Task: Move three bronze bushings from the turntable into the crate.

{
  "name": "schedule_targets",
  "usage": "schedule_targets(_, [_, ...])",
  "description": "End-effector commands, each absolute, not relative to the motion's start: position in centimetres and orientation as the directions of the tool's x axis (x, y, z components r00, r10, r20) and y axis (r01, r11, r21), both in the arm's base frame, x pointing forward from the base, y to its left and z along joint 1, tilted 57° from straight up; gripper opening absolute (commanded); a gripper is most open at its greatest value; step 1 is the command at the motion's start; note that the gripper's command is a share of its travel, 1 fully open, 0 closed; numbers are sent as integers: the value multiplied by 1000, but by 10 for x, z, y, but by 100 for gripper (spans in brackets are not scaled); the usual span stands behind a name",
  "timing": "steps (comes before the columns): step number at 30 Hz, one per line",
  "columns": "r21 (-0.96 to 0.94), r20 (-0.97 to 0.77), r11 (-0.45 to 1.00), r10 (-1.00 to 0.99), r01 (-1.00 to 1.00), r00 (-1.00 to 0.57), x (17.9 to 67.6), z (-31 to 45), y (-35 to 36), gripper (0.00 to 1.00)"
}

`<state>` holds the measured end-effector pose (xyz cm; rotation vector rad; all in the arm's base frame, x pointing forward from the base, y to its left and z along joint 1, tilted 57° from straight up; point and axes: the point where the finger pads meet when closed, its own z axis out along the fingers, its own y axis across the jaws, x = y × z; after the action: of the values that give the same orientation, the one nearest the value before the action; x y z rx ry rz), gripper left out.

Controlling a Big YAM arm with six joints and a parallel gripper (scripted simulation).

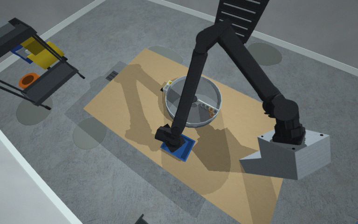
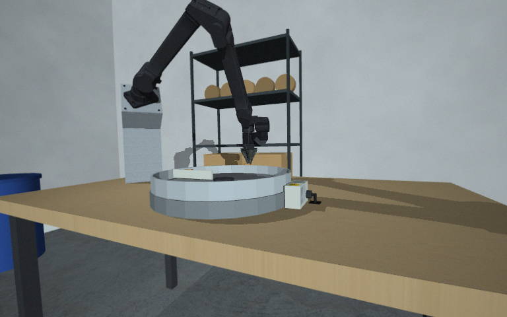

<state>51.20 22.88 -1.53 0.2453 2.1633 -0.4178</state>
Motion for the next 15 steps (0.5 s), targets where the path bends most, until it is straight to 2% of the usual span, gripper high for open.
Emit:
schedule_targets(1, [-197,-820,933,11,300,-573,511,-1,242,0])
schedule_targets(10, [-207,-814,922,24,327,-581,523,-20,223,0])
schedule_targets(15, [-207,-814,934,2,293,-581,518,-22,240,0])
